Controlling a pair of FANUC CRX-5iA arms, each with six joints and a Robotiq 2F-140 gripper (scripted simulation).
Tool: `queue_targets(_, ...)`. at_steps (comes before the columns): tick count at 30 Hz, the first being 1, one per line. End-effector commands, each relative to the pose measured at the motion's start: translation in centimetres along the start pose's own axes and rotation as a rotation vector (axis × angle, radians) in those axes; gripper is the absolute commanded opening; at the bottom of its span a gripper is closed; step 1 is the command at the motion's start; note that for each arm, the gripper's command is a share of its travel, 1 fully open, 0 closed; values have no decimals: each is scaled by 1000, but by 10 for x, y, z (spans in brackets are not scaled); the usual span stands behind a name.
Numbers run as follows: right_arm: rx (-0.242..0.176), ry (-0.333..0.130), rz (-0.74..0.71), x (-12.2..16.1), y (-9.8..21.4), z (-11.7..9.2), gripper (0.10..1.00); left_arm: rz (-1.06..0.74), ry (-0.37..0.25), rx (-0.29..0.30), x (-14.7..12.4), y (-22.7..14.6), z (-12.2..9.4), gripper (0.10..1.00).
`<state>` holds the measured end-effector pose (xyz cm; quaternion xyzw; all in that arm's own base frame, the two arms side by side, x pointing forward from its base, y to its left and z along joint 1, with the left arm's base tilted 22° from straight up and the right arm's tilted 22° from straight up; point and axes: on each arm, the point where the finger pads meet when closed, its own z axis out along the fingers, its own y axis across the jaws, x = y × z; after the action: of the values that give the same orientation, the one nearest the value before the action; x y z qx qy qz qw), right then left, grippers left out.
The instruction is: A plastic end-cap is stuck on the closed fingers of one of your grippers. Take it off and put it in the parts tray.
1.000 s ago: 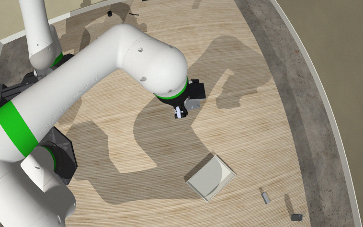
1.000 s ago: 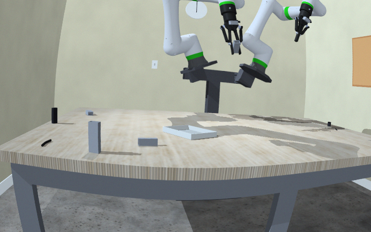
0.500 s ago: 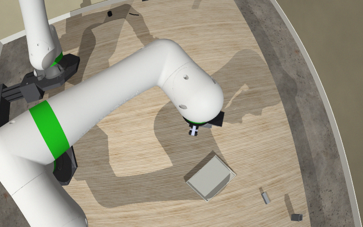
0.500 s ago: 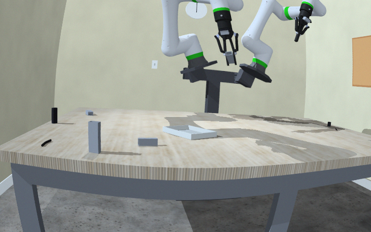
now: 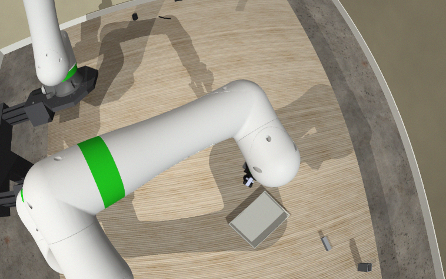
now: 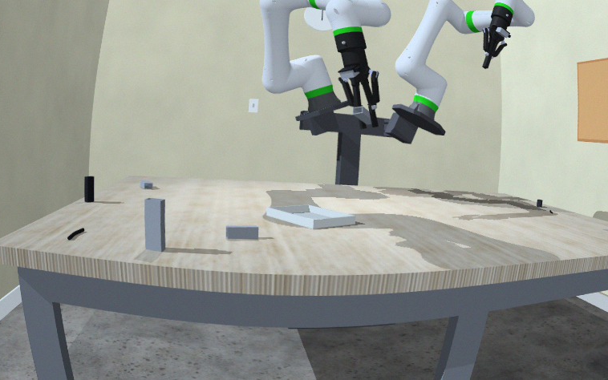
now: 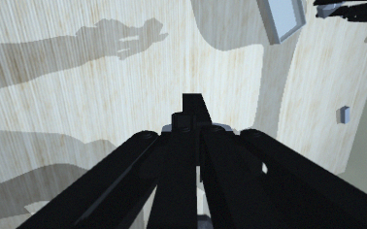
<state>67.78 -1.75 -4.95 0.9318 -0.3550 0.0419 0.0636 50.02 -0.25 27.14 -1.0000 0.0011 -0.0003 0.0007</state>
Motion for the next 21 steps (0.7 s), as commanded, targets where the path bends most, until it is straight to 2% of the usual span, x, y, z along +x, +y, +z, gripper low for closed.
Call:
queue_targets(1,7,-21,91,19,8,17,99,1,2,0,0,1,-1,99)
queue_targets(10,20,-68,287,55,31,56,99,1,2,0,0,1,-1,99)
queue_targets(14,22,-76,320,61,36,63,99,1,2,0,0,1,-1,99)
queue_targets(21,35,-119,508,94,64,103,99,1,2,0,0,1,-1,99)
